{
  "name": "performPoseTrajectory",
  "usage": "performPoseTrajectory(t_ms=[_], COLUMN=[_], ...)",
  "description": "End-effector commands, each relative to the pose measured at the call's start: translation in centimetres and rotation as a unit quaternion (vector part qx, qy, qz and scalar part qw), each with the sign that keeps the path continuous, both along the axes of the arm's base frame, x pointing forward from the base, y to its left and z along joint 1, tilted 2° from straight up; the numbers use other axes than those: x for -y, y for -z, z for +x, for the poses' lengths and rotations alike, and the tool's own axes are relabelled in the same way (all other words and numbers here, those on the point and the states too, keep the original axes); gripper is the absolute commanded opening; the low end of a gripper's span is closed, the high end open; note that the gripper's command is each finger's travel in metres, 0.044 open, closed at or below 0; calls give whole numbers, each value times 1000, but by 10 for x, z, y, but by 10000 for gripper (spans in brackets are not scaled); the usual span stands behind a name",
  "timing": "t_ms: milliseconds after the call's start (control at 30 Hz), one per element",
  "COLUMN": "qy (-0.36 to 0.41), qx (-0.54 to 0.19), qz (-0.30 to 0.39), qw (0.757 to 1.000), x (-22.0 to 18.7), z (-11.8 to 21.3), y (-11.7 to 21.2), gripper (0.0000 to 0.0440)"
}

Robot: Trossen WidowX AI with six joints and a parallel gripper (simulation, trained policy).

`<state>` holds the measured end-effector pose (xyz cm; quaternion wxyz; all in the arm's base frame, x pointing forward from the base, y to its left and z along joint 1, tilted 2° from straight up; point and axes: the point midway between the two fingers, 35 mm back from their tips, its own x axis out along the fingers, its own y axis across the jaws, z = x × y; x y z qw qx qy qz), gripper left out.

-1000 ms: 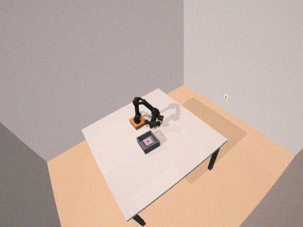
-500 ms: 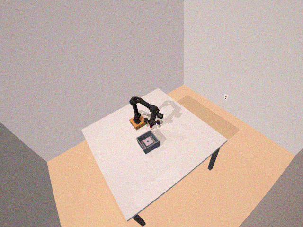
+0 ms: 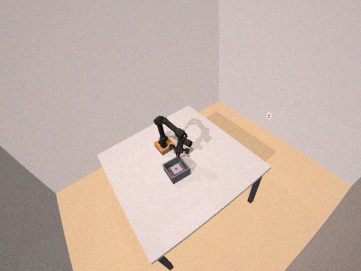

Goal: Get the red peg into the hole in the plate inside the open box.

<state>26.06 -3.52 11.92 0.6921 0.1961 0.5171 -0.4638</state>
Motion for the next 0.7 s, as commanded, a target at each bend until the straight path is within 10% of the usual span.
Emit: performPoseTrajectory(t_ms=[0, 667], qy=[13, -18], qx=[12, 19], qz=[0, 47], qw=[1000, 999], x=[19, 81], z=[12, 47], y=[1, 38], gripper=[0, 0])
